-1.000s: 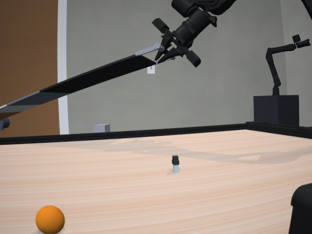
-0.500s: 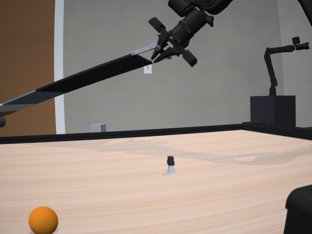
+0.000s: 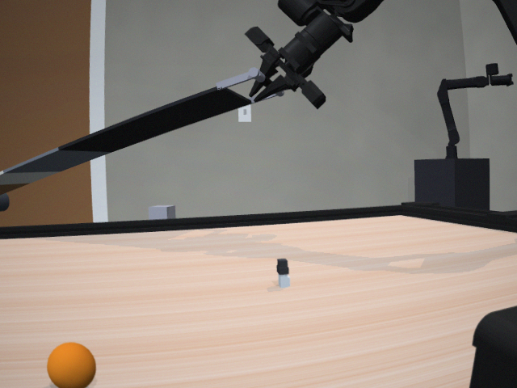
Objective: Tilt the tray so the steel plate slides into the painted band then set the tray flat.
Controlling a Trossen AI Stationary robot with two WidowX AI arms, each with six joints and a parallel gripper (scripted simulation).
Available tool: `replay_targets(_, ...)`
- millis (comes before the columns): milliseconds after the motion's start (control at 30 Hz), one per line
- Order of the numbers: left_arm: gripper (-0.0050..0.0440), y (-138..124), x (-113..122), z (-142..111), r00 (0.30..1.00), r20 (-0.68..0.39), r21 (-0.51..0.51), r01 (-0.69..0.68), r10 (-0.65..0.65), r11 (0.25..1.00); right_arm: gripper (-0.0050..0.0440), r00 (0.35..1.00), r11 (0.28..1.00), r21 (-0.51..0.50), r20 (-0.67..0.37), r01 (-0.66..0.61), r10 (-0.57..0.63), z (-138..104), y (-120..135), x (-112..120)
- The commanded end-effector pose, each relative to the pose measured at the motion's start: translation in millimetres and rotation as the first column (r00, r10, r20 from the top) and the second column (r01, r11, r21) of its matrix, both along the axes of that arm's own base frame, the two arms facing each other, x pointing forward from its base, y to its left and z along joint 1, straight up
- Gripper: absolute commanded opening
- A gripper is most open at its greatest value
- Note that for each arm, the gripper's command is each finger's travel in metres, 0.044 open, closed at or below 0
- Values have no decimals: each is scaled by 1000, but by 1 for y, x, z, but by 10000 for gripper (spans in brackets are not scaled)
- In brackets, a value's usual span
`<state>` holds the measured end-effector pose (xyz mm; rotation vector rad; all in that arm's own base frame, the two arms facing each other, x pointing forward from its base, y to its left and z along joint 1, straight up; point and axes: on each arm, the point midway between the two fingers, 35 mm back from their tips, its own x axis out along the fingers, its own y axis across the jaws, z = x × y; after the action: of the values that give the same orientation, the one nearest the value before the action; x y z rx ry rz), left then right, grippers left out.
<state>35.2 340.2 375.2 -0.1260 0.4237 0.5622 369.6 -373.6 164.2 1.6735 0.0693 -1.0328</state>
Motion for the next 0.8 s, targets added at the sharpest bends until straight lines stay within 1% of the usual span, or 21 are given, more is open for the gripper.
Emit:
replay_targets(0, 440, 0, 0, 0, 1000, 0, 1, -1, 1, 1000, 0, 999, 999, -41, 48, 6, -4, 31, -3, 1)
replay_targets(200, 440, 0, 0, 0, 1000, 0, 1, -1, 1, 1000, 0, 999, 999, -42, 50, 6, -4, 31, -3, 1)
replay_targets(333, 440, 0, 0, 0, 1000, 0, 1, -1, 1, 1000, 0, 999, 999, -38, 44, 6, -4, 10, 0, -4)
replay_targets(433, 440, 0, 0, 0, 1000, 0, 1, -1, 1, 1000, 0, 1000, 1000, -25, 26, 5, -4, 5, 1, -5)
replay_targets(767, 440, 0, 0, 0, 1000, 0, 1, -1, 1, 1000, 0, 1000, 1000, -26, 28, 5, -4, 7, 1, -5)
